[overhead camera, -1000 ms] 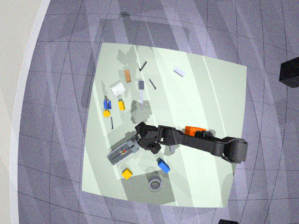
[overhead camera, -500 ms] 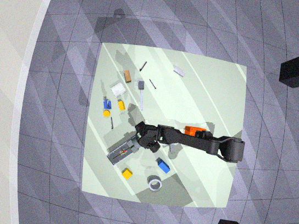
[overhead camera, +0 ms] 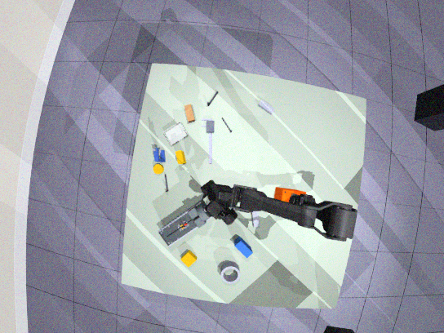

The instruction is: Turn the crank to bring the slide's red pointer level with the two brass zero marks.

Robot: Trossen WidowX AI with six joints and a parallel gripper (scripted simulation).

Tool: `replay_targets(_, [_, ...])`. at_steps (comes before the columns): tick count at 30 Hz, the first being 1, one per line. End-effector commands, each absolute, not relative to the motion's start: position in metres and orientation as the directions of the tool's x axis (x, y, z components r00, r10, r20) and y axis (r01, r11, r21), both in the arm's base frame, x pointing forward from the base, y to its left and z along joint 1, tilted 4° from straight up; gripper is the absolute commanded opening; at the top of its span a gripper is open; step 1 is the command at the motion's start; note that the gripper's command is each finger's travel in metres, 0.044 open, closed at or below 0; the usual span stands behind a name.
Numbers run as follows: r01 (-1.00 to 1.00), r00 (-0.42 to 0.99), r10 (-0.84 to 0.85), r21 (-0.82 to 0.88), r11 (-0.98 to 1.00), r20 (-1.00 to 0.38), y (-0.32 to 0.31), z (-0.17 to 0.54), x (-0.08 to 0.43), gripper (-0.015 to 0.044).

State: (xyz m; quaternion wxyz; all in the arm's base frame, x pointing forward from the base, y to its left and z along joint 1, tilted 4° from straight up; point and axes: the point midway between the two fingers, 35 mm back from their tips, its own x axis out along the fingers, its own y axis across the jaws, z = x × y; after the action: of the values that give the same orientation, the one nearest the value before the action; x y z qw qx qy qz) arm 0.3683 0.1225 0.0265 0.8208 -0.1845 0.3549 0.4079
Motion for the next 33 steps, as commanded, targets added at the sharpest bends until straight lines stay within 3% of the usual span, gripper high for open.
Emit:
replay_targets(1, [-0.803,0.404,0.540,-0.003,0.596,-0.738,0.1224,0.0164,0.3656,0.0440])
replay_targets(9, [-0.804,0.404,0.541,-0.004,0.595,-0.738,0.1220,0.0067,0.3644,0.0440])
replay_targets(26, [-0.804,0.404,0.541,-0.004,0.595,-0.738,0.1220,0.0067,0.3644,0.0000])
replay_targets(33, [-0.804,0.405,0.541,-0.005,0.595,-0.738,0.1218,0.0081,0.3651,0.0000])
